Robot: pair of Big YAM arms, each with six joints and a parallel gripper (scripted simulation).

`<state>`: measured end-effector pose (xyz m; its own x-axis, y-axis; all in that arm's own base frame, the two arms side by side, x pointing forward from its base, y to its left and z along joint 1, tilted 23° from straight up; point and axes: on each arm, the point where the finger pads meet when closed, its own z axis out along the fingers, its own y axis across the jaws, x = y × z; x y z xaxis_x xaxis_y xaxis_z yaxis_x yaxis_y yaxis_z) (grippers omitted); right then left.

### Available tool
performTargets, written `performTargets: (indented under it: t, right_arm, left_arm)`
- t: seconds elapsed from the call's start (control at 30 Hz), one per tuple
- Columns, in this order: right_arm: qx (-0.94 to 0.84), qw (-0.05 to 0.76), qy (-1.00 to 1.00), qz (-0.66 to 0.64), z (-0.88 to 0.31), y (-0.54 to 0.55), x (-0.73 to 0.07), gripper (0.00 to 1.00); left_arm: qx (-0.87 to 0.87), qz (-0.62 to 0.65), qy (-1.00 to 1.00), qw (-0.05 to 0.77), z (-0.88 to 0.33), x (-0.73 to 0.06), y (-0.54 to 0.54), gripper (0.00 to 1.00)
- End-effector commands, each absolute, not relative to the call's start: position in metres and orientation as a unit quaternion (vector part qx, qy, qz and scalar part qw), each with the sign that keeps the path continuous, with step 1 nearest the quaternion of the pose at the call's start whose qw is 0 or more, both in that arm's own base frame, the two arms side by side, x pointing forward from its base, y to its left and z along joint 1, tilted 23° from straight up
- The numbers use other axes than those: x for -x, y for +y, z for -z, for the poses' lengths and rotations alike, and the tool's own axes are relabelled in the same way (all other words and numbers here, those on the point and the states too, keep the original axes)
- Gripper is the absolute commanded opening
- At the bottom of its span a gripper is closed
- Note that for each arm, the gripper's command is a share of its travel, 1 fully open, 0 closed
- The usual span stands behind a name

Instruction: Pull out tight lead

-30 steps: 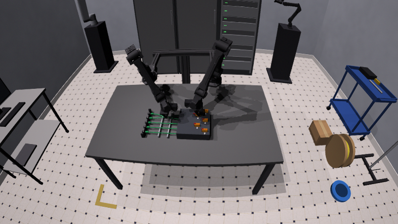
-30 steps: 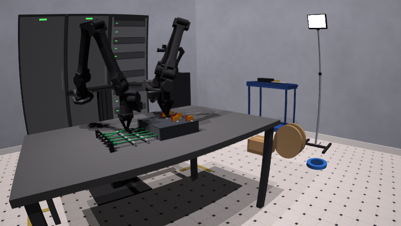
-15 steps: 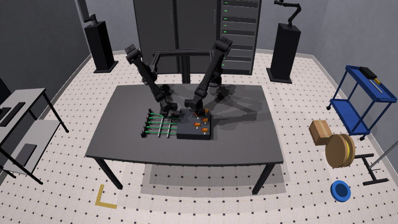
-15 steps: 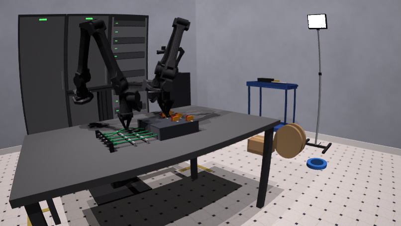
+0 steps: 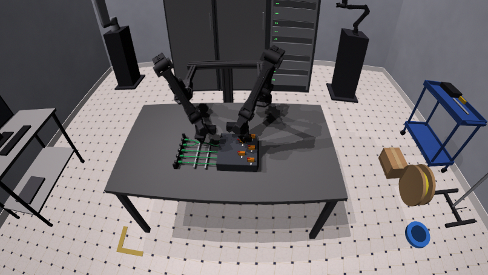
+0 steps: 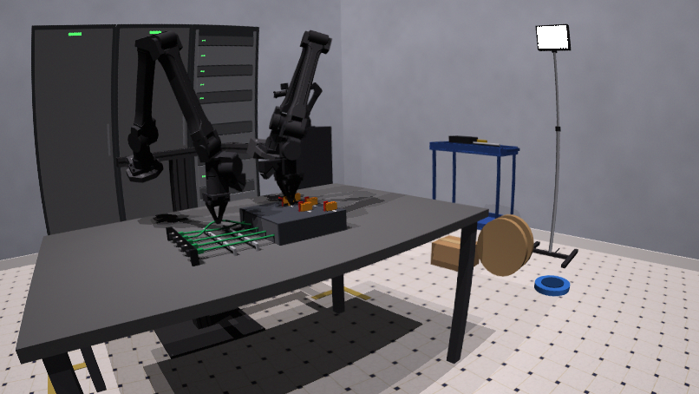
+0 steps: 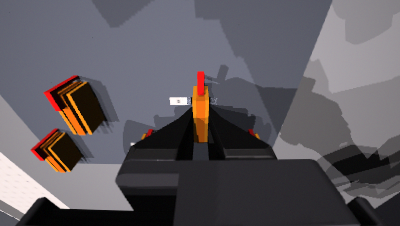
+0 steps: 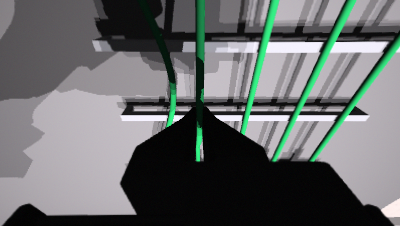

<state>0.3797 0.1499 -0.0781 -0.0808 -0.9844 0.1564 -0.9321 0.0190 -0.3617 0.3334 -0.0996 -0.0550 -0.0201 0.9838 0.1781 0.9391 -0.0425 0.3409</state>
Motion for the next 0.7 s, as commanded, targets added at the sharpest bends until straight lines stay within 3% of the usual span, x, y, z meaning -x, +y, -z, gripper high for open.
performTargets:
  t: [0.0,0.67]
  right_arm:
    - [0.662,0.043,0.722,0.199,0.074,0.116,-0.373,0.0]
    - [0.664,0.045,0.72,0.196,0.06,0.102,-0.366,0.0]
  left_arm:
    - [-0.699,-0.187,0.687,0.063,0.042,-0.33,-0.103,0.05]
    - [-0.699,-0.187,0.687,0.063,0.042,-0.33,-0.103,0.05]
